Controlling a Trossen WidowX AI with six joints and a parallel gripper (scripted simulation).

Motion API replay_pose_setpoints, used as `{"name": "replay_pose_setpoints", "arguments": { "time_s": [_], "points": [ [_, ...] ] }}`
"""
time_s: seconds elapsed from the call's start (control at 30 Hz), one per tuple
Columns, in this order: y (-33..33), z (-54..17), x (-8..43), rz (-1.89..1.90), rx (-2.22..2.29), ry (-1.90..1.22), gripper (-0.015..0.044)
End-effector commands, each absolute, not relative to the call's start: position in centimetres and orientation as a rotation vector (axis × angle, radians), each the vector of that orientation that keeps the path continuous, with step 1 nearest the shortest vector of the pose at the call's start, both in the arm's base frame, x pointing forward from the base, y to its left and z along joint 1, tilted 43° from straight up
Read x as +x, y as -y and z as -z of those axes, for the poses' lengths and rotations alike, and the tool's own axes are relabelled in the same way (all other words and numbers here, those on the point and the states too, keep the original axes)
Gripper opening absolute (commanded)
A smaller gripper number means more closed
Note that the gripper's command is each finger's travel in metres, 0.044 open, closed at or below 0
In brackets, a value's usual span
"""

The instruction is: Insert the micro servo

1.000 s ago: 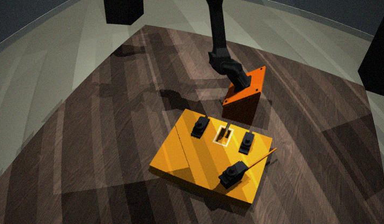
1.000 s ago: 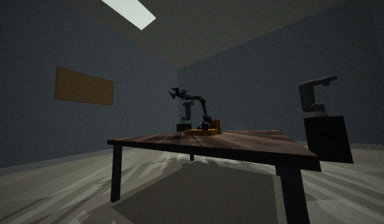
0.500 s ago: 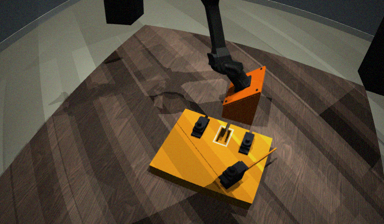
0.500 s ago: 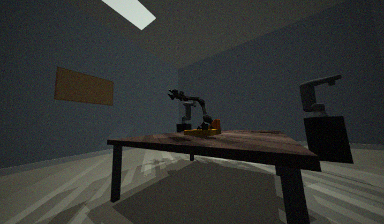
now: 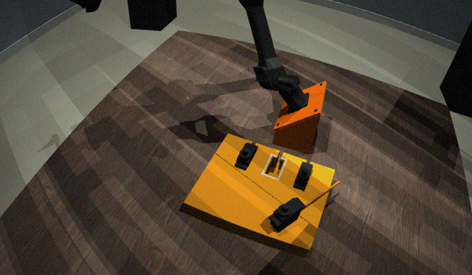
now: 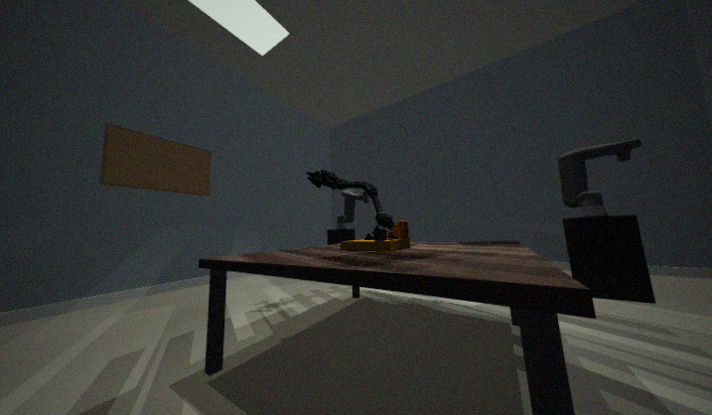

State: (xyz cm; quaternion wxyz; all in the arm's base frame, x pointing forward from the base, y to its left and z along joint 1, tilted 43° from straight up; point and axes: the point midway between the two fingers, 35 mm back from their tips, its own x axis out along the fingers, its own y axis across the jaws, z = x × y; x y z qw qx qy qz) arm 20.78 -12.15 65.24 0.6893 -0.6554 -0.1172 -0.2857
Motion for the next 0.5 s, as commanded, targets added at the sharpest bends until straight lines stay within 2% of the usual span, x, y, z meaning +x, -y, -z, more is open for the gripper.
{"name": "replay_pose_setpoints", "arguments": {
  "time_s": [0.0,0.47],
  "points": [
    [13.0,-64.1,22.2,0.603,-1.391,0.242,0.044],
    [14.0,-60.9,26.3,0.483,-1.173,0.204,0.044]
  ]
}}
